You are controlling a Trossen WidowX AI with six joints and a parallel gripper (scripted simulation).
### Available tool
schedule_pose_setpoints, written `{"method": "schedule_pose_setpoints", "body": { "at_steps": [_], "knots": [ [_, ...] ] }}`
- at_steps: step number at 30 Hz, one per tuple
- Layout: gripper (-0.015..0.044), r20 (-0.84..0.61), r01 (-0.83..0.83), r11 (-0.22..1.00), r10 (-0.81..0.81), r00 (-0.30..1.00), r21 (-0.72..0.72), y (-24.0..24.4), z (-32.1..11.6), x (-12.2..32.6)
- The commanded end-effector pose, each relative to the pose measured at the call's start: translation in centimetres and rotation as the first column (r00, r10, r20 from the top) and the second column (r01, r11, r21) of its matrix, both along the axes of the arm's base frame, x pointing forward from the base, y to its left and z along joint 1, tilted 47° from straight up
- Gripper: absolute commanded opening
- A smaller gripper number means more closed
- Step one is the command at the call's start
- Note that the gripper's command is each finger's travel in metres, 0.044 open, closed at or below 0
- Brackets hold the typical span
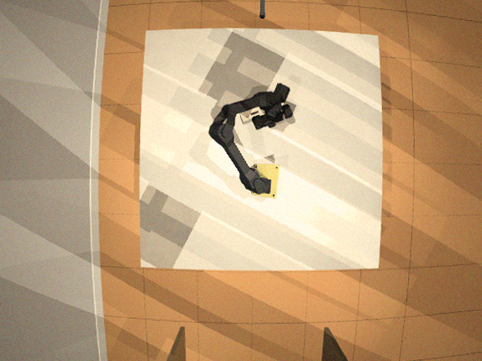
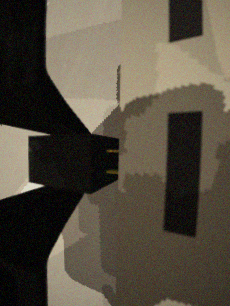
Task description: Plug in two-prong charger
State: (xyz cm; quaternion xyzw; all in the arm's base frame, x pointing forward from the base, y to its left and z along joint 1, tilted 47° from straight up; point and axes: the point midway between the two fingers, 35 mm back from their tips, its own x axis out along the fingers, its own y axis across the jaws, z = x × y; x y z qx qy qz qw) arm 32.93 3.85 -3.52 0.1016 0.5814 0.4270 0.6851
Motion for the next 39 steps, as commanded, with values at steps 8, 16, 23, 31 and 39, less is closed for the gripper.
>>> {"method": "schedule_pose_setpoints", "body": {
  "at_steps": [8,16,23,31,39],
  "knots": [
    [0.0000,-0.004,0.006,1.000,-0.005,1.000,0.003,0.06,0.07,0.15],
    [0.0000,-0.004,0.006,1.000,-0.005,1.000,0.003,0.13,0.14,0.32],
    [0.0000,-0.004,0.006,1.000,-0.005,1.000,0.003,0.16,0.20,0.46],
    [0.0000,-0.004,0.006,1.000,-0.005,1.000,0.003,0.22,0.29,0.67],
    [0.0000,-0.004,0.006,1.000,-0.005,1.000,0.003,0.29,0.36,0.86]
  ]
}}
